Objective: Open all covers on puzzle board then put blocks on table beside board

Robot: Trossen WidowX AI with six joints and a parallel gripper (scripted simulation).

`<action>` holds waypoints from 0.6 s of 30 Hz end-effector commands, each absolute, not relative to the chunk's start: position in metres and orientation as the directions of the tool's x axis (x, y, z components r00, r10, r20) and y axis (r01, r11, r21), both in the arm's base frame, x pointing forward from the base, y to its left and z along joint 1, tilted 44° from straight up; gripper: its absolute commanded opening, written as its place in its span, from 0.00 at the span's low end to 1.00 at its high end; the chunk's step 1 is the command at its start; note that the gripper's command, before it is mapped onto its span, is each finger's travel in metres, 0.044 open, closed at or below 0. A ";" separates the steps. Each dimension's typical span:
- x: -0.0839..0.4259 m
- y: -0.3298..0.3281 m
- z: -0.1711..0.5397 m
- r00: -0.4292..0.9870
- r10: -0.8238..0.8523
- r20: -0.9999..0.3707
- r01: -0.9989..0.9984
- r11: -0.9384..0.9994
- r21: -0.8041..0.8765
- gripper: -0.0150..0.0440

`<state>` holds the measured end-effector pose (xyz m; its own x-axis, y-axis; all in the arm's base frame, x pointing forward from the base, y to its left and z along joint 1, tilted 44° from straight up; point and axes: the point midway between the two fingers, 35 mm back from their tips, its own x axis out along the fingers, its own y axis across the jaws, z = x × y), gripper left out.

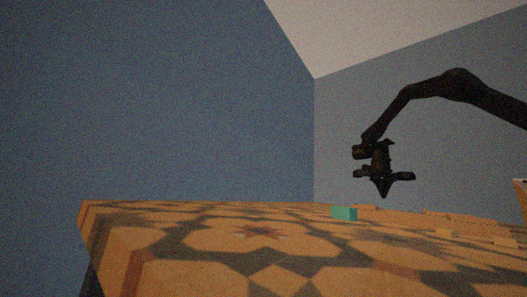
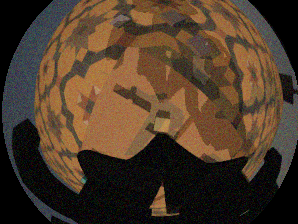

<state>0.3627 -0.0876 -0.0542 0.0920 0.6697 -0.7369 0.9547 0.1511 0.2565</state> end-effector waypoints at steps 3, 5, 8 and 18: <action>0.360 -0.075 -0.066 0.078 0.679 -0.730 0.985 0.059 0.160 0.25; 0.360 -0.074 -0.067 0.078 0.679 -0.730 0.997 -0.053 0.057 0.25; 0.360 -0.073 -0.069 0.078 0.679 -0.730 0.957 -0.257 -0.137 0.25; 0.361 -0.068 -0.073 0.078 0.680 -0.729 0.333 -0.707 -0.624 0.25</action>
